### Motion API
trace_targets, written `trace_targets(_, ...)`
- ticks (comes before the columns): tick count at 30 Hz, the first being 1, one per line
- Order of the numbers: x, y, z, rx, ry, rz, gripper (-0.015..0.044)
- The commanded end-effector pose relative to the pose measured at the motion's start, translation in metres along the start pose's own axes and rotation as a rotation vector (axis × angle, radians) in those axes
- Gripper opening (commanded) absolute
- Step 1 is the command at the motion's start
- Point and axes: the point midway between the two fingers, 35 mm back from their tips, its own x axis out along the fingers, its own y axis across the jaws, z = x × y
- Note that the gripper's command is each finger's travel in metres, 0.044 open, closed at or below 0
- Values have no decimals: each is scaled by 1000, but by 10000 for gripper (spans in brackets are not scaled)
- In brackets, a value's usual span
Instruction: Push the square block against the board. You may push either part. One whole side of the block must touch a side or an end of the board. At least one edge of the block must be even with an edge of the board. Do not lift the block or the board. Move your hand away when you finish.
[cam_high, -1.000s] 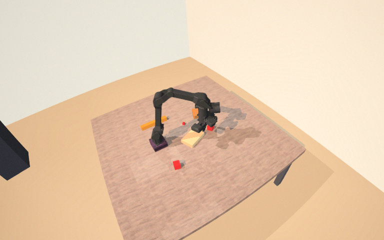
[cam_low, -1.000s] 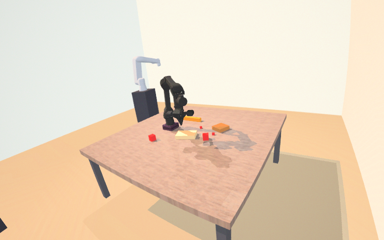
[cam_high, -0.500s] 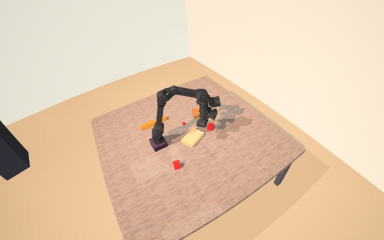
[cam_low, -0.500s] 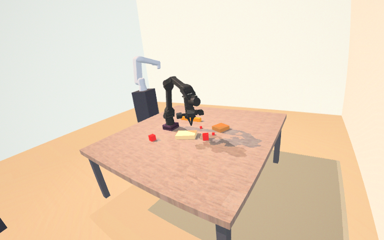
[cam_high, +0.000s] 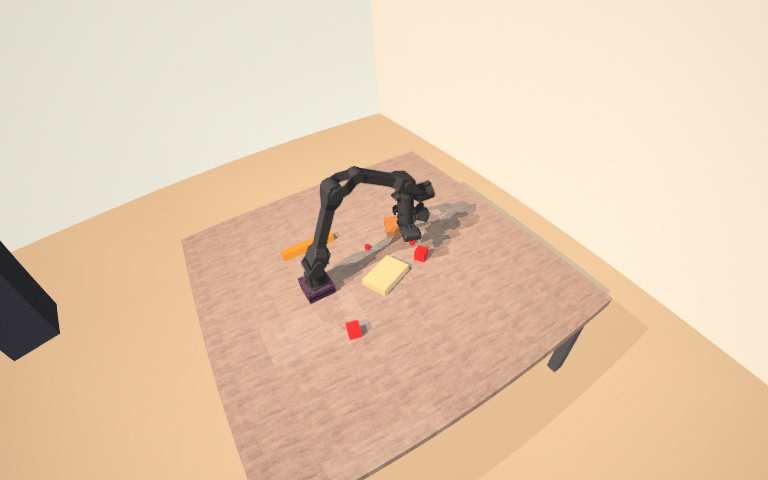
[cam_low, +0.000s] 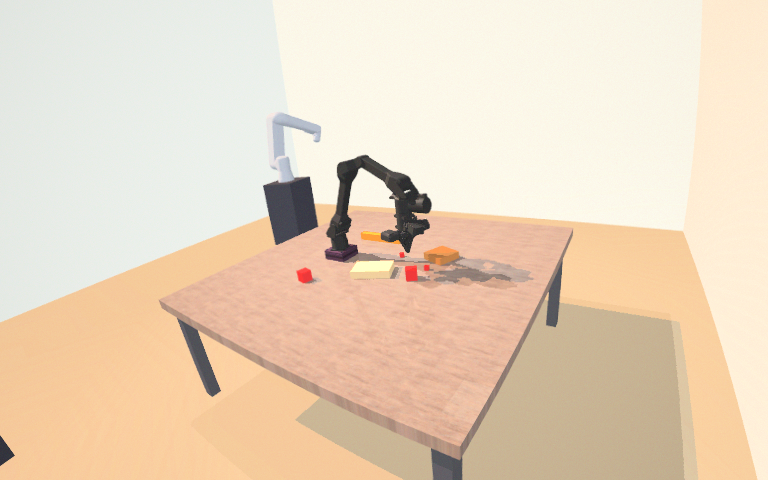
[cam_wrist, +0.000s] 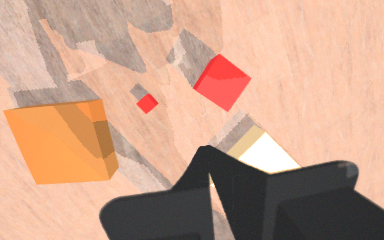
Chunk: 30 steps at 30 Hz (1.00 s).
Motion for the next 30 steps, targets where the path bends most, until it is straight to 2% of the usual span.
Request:
trace_targets(1, 9, 23, 1, -110, 2, 2, 0)
trace_targets(8, 21, 47, -1, -225, 4, 2, 0)
trace_targets(11, 61, 47, -1, -226, 4, 2, 0)
trace_targets(13, 73, 47, -2, -225, 4, 2, 0)
trace_targets(30, 72, 51, 13, -225, 3, 3, 0)
